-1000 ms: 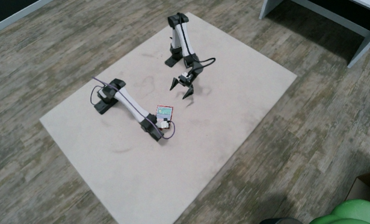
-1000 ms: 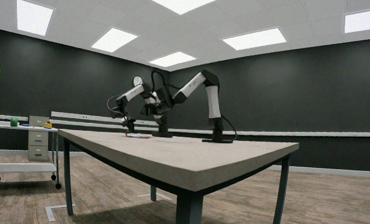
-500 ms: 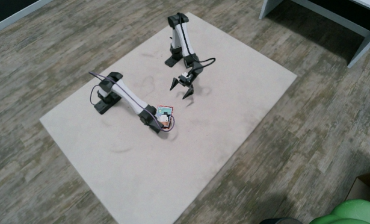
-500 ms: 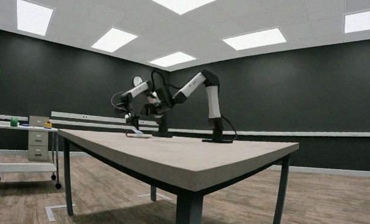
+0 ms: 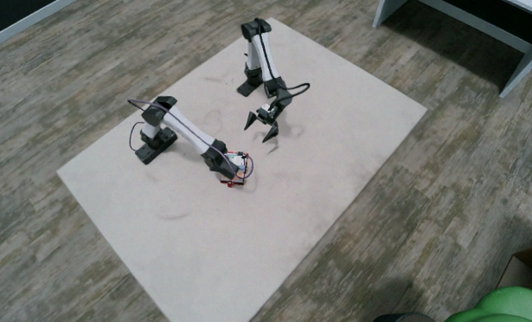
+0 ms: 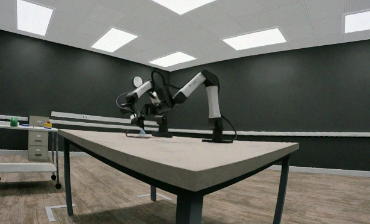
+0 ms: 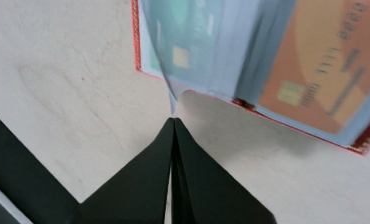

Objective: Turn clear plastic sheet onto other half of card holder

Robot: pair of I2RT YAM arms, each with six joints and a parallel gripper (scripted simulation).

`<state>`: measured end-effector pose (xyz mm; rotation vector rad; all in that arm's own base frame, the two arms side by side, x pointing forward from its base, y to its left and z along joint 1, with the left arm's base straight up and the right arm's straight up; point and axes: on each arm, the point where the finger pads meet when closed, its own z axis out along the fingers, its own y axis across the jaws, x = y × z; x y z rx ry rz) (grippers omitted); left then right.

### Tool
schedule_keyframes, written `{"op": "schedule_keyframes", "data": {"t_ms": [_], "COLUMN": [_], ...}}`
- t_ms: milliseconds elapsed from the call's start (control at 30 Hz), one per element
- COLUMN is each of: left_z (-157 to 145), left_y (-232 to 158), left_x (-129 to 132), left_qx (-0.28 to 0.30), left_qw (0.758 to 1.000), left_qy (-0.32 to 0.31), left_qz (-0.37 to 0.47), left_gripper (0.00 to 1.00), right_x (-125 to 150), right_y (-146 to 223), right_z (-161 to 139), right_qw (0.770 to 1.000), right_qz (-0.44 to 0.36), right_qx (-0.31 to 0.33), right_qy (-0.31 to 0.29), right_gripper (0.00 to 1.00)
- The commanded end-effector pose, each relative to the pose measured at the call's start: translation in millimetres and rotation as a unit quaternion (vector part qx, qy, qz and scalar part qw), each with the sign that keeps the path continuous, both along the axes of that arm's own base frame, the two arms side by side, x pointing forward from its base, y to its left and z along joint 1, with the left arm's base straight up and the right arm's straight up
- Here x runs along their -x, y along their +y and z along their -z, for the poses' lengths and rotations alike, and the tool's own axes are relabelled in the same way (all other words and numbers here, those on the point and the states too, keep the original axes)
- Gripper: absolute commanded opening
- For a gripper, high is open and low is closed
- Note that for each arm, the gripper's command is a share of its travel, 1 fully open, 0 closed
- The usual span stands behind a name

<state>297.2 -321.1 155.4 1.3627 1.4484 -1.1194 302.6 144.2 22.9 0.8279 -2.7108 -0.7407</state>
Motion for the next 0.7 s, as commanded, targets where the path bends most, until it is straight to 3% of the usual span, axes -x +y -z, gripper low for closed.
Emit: {"op": "schedule_keyframes", "data": {"t_ms": [0,667], "left_z": [-11,-11], "left_y": [-1,-1], "left_x": [-3,-3], "left_qx": [0.012,0.012], "left_qw": [1.0,1.0], "left_qy": [-0.019,-0.019], "left_qz": [0.001,0.001], "left_gripper": [1.0,1.0], "right_x": [-6,4], "right_y": [15,37], "right_z": [-13,-2], "right_qw": [0.999,0.999], "right_qz": [0.014,0.014], "right_qx": [-0.016,-0.019], "right_qy": [-0.035,-0.041], "right_gripper": [0.01,0.01]}}
